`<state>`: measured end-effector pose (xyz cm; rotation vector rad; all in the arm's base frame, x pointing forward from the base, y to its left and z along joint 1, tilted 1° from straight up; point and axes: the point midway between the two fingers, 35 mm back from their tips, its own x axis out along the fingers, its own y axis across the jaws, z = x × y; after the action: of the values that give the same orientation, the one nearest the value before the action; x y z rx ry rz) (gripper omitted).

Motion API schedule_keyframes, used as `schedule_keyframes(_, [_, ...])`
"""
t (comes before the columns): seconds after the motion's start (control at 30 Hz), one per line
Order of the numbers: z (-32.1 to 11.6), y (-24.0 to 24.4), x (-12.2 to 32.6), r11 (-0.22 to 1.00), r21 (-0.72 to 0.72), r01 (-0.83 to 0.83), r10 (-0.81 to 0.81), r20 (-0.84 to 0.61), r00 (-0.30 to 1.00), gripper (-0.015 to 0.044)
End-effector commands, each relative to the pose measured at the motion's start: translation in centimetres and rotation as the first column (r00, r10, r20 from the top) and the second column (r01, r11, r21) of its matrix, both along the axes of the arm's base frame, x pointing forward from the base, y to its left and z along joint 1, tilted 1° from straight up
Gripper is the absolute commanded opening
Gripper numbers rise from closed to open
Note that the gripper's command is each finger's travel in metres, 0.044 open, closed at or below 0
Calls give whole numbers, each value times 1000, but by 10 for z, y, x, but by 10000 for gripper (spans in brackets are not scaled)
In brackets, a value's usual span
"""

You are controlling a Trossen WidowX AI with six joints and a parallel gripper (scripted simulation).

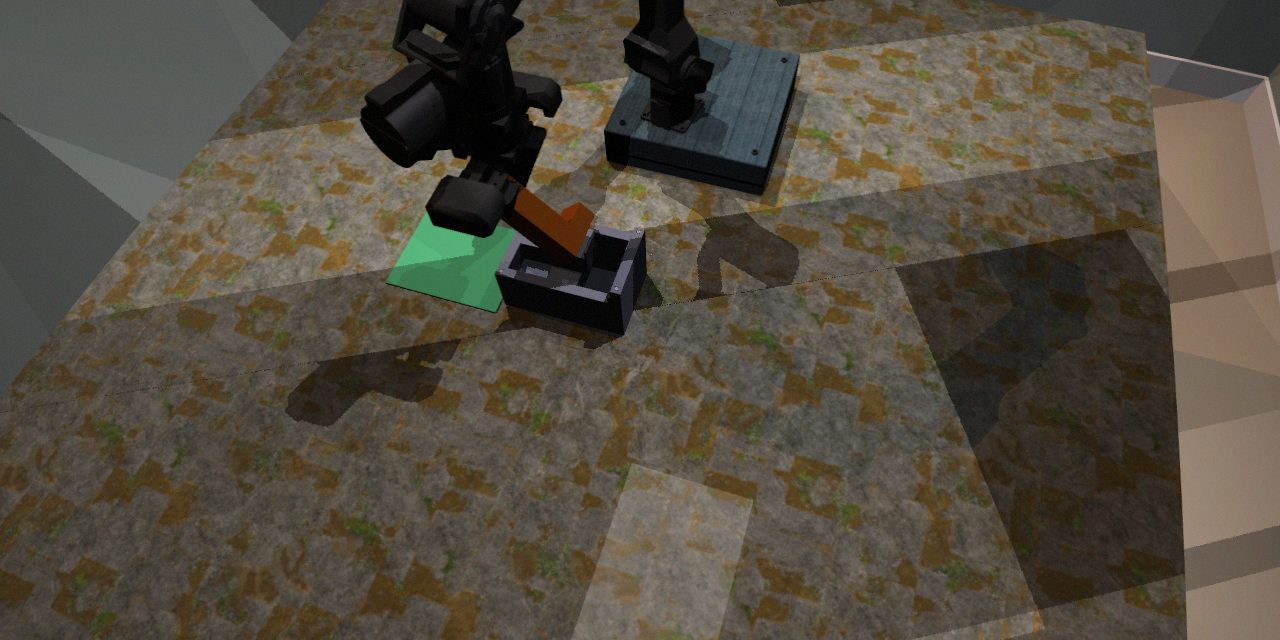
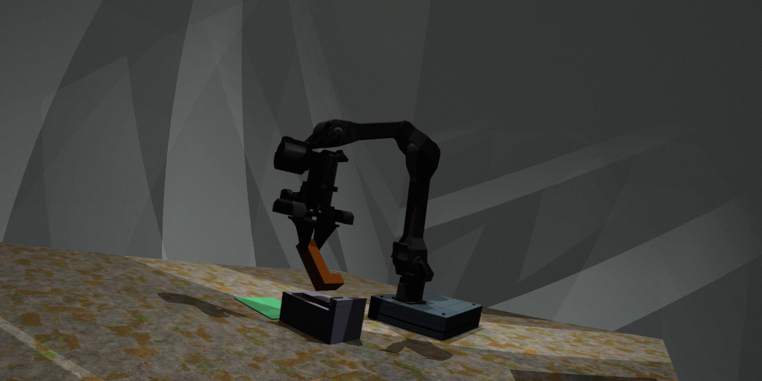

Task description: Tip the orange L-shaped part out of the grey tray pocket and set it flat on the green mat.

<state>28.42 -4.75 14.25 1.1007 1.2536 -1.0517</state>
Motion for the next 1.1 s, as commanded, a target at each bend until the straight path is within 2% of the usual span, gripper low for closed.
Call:
schedule_keyframes(0.0, [-1, -14, 3, 1000, 4, -3, 3, 3, 1000, 0])
schedule_keyframes(0.73, [0, -122, 13, 1000, -5, -3, 3, 3, 1000, 0])
schedule_keyframes(1.07, [-7, -126, 13, 1000, -5, -3, 3, 3, 1000, 0])
